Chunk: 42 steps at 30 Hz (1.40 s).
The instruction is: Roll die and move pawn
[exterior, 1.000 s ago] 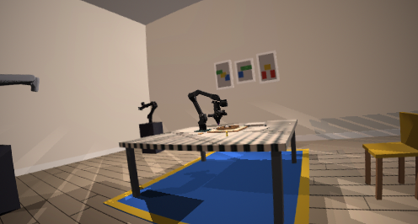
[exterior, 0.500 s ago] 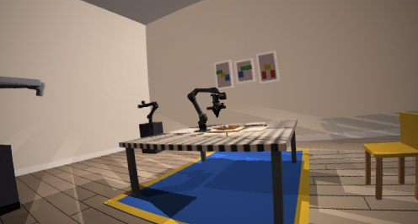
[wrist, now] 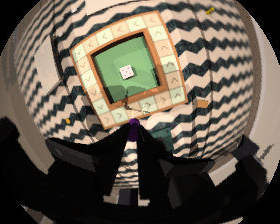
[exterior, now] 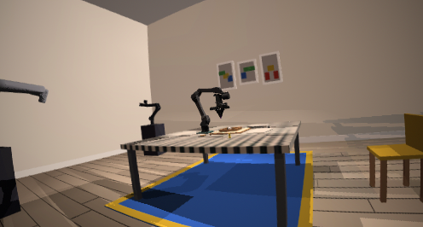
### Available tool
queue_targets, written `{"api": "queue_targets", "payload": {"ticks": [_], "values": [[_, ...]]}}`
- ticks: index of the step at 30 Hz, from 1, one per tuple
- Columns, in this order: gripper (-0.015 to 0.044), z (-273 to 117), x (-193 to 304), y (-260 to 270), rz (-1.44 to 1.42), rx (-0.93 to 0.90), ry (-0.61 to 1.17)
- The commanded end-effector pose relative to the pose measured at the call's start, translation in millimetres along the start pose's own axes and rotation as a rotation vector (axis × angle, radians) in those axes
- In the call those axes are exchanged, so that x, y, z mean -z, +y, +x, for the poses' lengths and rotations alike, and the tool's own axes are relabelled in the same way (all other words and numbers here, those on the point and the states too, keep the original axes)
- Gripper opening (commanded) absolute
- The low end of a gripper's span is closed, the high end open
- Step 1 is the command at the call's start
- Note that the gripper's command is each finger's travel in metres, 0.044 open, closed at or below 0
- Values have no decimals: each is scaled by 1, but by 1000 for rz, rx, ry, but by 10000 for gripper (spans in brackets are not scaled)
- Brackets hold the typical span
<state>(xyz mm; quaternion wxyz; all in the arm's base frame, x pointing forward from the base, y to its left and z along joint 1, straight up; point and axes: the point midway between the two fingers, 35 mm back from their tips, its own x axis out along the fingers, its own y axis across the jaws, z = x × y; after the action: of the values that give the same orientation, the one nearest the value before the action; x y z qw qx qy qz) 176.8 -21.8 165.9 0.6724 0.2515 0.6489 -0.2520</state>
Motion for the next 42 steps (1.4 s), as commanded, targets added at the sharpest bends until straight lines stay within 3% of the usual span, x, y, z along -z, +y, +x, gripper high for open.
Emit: {"api": "queue_targets", "payload": {"ticks": [1,25,33,42], "values": [[0,9,-19,-2,8,0,10],[0,66,-119,-65,-4,11,1],[0,71,-122,-68,-6,12,1],[0,103,-121,-68,-6,12,1]]}}
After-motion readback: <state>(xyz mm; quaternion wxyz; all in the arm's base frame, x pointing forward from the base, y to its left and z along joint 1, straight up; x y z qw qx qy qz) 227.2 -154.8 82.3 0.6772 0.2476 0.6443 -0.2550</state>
